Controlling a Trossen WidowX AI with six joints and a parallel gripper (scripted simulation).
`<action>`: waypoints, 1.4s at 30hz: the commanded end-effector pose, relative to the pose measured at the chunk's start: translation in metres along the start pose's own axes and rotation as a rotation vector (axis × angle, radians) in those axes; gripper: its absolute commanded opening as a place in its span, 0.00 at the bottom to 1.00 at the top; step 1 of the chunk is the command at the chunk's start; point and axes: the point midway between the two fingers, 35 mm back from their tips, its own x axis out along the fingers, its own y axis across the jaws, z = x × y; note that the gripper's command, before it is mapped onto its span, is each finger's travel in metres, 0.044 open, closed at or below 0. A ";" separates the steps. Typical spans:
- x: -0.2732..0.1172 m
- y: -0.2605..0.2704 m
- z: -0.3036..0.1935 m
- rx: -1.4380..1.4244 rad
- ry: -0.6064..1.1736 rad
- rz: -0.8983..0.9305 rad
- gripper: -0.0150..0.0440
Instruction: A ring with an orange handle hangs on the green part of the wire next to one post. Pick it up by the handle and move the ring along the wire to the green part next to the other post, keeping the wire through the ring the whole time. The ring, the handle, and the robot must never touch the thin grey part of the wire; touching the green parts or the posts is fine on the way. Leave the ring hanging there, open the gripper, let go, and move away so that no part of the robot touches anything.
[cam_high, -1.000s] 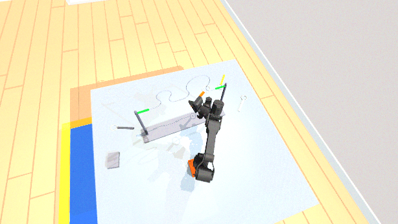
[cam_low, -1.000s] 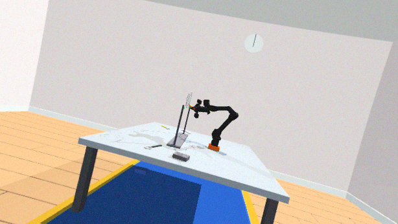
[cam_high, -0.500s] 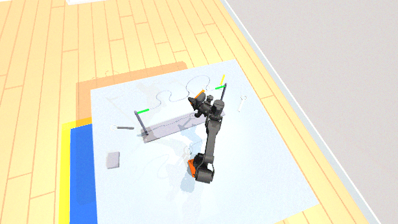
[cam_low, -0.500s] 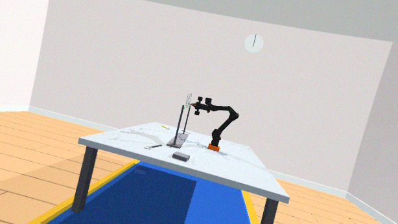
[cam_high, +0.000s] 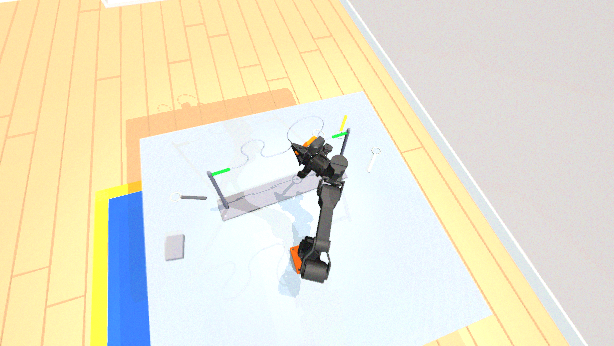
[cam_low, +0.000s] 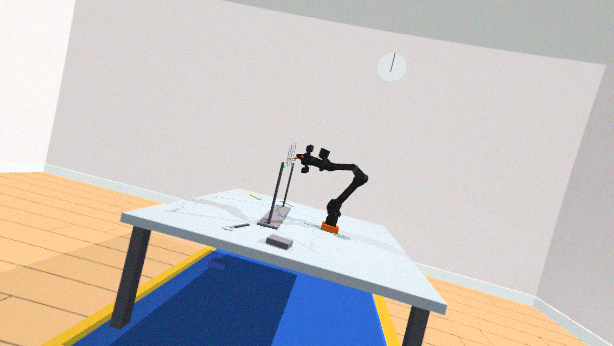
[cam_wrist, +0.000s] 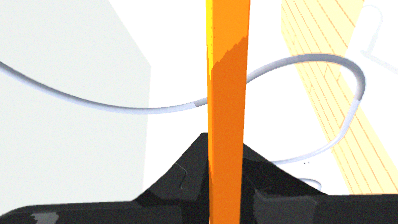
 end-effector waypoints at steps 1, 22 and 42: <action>-0.001 0.012 -0.001 0.039 0.007 0.027 0.00; -0.003 0.031 0.002 0.057 0.009 0.027 0.00; -0.003 0.028 0.002 -0.086 0.005 -0.065 0.00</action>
